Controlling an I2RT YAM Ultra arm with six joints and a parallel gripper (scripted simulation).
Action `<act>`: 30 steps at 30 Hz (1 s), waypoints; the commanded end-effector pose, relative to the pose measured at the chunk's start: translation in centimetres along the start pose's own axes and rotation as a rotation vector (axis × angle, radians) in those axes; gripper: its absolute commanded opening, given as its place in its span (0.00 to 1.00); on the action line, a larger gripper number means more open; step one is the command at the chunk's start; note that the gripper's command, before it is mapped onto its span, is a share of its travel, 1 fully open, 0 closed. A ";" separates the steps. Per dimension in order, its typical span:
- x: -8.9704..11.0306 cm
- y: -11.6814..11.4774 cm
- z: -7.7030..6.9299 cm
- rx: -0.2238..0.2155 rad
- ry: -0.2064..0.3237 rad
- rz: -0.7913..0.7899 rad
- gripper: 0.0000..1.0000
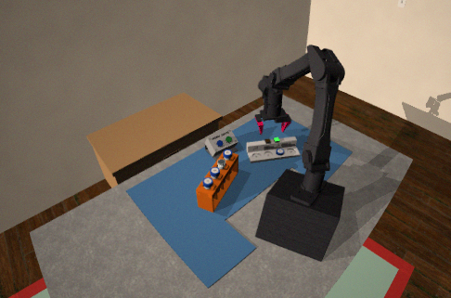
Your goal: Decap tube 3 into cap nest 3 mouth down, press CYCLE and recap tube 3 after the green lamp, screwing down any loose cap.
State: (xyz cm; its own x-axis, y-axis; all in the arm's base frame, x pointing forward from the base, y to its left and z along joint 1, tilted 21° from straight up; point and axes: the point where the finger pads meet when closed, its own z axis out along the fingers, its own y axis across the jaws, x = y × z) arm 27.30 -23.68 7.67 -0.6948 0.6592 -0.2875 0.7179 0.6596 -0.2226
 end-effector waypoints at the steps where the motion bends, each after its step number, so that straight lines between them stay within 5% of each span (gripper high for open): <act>1: -0.3 0.1 -0.3 -0.004 -0.013 -0.001 1.00; 17: -0.3 0.1 -0.3 -0.004 -0.013 -0.001 1.00; 18: 0.2 -0.2 -0.9 -0.004 -0.013 -0.001 0.47; 27: 4.7 -2.2 -6.6 -0.004 -0.012 -0.001 0.47; 30: 5.2 -2.4 -7.3 -0.004 -0.011 -0.001 0.47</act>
State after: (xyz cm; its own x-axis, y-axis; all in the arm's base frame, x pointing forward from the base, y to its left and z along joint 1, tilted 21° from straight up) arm 23.08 -20.24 13.52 -0.6835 0.6430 -0.3455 0.7238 0.6583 -0.2068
